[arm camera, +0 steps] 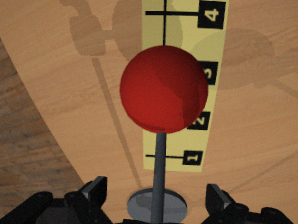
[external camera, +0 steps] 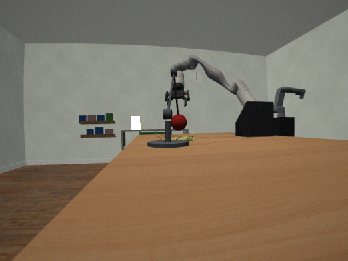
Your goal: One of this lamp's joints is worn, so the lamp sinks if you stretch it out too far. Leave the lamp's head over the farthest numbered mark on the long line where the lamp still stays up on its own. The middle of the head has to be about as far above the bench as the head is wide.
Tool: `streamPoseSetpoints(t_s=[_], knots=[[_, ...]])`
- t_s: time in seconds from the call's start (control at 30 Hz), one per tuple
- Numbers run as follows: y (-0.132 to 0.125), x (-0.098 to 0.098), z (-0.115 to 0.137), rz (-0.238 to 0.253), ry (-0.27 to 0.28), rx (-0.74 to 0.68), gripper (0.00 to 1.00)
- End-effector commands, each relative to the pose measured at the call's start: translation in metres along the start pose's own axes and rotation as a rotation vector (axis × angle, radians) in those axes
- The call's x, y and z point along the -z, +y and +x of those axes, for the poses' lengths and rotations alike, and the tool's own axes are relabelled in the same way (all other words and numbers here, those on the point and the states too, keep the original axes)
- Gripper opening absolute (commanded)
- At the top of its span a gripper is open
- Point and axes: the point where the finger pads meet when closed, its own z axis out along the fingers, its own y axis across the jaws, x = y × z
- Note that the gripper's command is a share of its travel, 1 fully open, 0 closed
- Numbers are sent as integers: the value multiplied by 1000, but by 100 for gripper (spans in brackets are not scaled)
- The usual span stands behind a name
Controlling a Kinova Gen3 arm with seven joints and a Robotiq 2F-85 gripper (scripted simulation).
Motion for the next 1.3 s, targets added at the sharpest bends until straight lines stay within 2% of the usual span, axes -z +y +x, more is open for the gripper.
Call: streamPoseSetpoints(t_s=[0.0,0.17,0.2,1.27], knots=[[1,-2,-1,-3,1,2,100],[2,-3,-1,-5,2,3,100],[2,-3,-1,-5,2,3,0],[2,-2,-1,-4,1,2,0]])
